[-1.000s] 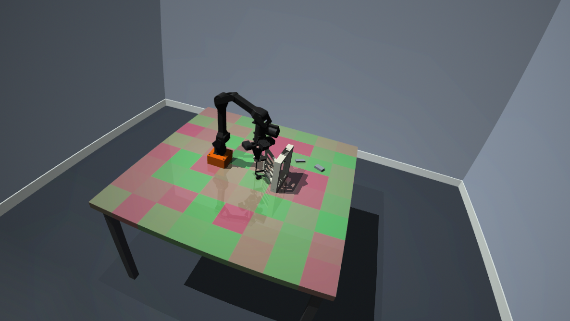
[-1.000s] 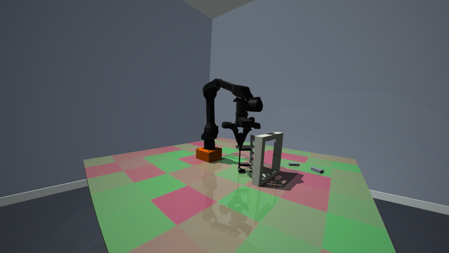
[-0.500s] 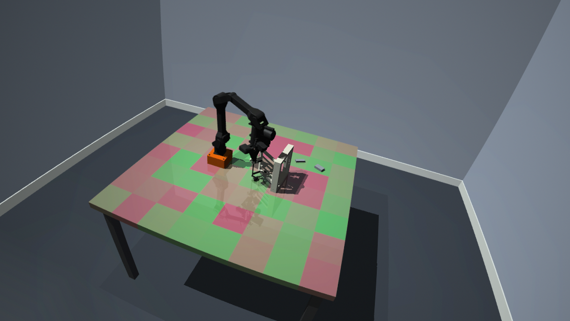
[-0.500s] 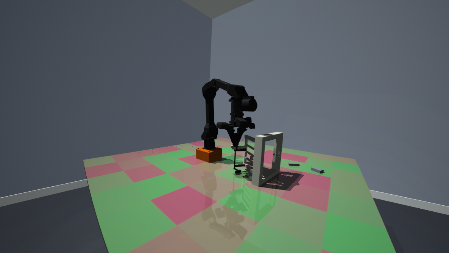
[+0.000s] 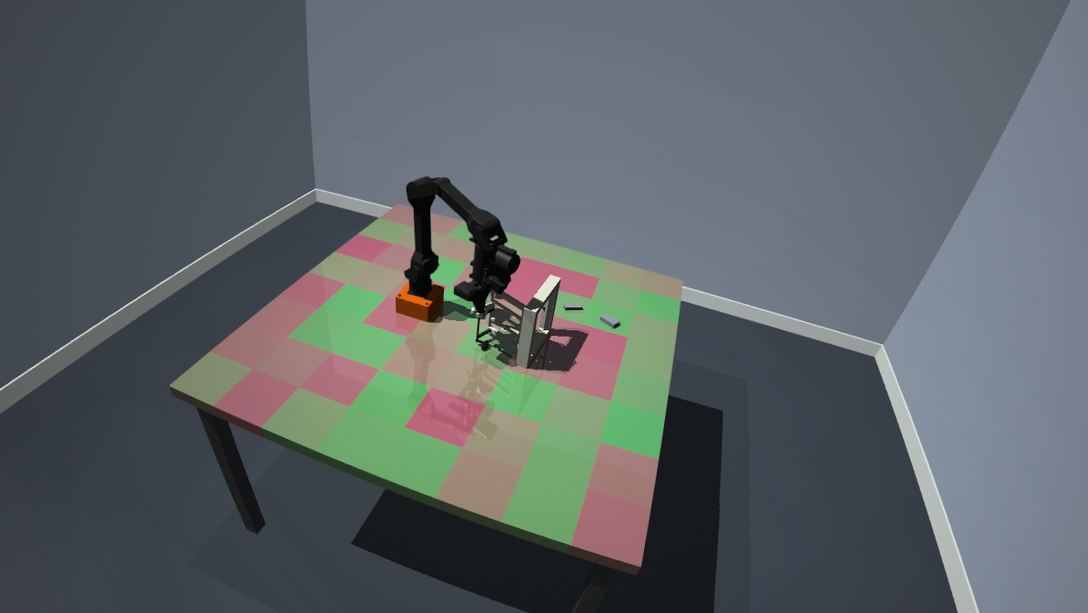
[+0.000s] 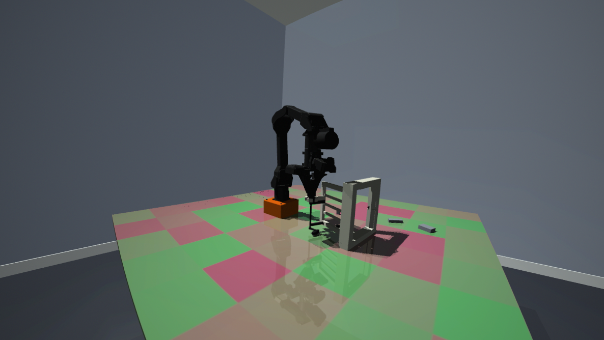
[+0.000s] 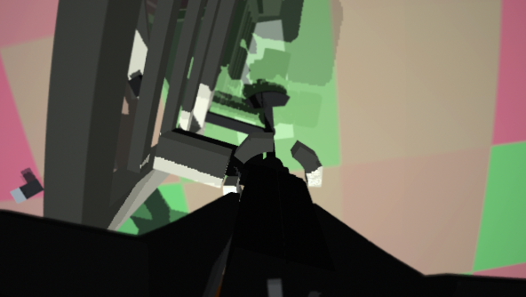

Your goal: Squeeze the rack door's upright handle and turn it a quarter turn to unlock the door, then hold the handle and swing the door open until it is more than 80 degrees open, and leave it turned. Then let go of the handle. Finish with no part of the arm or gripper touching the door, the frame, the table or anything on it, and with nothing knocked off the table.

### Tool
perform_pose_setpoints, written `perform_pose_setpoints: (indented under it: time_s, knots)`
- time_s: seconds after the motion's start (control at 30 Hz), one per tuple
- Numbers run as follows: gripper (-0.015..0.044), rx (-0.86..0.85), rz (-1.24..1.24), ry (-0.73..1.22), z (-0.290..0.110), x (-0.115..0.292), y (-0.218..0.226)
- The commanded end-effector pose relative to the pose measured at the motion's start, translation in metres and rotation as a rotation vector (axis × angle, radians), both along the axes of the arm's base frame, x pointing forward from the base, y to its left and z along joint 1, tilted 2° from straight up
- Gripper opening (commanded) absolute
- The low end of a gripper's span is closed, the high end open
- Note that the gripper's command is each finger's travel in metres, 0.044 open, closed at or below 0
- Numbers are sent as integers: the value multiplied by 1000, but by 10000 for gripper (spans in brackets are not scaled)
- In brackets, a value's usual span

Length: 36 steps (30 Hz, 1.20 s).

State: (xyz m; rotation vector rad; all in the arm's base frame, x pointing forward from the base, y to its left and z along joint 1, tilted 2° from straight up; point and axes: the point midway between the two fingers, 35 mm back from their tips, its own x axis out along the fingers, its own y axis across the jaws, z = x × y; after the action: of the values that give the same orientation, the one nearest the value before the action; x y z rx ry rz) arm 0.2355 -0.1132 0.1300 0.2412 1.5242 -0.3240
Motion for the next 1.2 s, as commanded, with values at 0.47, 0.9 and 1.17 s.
perform_pose_setpoints:
  time_s: [0.47,0.9,1.17]
  knots:
    - [24,-4,270,13,2,0,-34]
    - [24,-7,359,18,3,1,-47]
    - [24,-7,359,18,3,1,-47]
